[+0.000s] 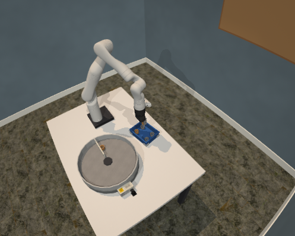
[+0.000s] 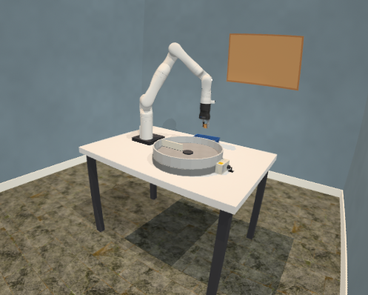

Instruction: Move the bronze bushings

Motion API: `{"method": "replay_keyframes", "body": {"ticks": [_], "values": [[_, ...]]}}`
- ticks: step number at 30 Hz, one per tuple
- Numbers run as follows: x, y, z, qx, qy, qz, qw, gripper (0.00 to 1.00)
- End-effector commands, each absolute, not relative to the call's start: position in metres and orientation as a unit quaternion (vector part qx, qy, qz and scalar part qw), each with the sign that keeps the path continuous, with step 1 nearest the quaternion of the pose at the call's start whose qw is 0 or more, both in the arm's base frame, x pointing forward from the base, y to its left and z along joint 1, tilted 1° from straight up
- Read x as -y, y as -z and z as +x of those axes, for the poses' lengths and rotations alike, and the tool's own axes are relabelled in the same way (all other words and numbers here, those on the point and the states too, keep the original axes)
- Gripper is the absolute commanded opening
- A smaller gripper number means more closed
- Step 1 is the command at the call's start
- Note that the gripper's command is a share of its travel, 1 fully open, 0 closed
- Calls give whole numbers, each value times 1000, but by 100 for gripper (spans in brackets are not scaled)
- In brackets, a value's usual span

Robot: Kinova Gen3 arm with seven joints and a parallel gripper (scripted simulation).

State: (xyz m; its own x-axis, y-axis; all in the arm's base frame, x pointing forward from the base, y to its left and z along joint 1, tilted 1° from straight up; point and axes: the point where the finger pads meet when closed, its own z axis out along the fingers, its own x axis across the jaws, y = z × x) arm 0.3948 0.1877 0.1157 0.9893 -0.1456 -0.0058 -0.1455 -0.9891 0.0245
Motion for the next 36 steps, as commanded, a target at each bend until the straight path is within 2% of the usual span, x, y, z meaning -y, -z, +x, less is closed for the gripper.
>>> {"method": "replay_keyframes", "body": {"ticks": [1,21,36], "values": [[-174,-118,394,79,3,997,10,0],[-85,-120,379,79,3,997,10,0],[15,-122,362,79,3,997,10,0]]}}
